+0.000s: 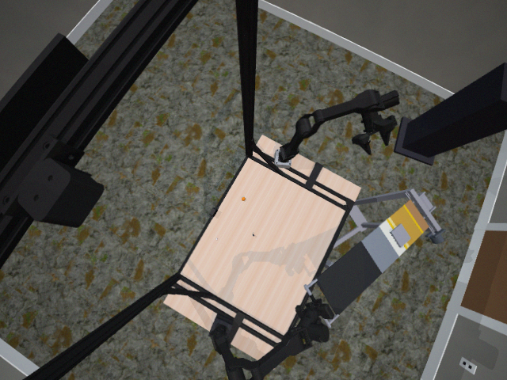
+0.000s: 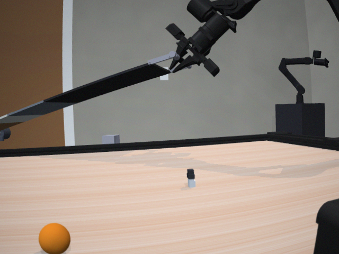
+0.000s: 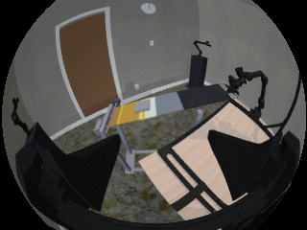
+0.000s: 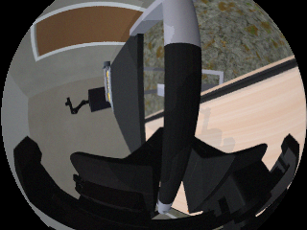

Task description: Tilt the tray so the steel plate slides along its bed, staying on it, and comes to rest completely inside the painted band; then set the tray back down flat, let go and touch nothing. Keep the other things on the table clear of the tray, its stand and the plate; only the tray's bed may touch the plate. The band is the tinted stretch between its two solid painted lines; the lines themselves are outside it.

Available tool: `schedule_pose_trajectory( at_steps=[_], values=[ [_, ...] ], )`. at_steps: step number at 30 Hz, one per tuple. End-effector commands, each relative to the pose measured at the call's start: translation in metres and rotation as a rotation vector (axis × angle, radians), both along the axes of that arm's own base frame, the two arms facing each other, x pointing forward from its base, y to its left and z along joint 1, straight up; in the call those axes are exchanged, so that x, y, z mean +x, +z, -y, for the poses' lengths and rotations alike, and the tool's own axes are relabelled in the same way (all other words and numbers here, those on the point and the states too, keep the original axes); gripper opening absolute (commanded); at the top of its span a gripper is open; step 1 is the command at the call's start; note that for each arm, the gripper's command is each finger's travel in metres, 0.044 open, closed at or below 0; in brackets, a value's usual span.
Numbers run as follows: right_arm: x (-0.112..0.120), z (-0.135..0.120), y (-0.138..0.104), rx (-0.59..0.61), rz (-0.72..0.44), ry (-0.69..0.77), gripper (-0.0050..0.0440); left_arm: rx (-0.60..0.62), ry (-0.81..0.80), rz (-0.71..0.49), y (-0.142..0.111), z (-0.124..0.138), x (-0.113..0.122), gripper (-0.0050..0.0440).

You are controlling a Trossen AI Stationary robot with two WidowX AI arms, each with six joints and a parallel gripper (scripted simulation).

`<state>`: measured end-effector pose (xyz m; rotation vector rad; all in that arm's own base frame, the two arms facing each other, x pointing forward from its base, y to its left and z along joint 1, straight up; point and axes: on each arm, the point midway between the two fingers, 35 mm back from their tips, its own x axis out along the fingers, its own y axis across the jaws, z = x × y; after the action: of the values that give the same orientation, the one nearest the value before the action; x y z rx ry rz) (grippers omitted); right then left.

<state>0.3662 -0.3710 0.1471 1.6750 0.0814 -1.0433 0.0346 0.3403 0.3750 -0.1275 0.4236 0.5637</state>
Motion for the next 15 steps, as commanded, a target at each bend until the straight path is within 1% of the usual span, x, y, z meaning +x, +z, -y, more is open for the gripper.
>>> schedule_pose_trajectory(
  at_steps=[1,15],
  values=[
    [-0.0038,-0.0002,0.0111,-0.016,0.015,-0.005,0.0000,0.003,-0.001,-0.001,0.0005,0.0002,0.0001,0.0440],
    [-0.0034,0.0002,0.0133,-0.017,0.016,-0.005,0.0000,0.003,-0.001,-0.001,0.0005,0.0002,0.0001,0.0440]
  ],
)
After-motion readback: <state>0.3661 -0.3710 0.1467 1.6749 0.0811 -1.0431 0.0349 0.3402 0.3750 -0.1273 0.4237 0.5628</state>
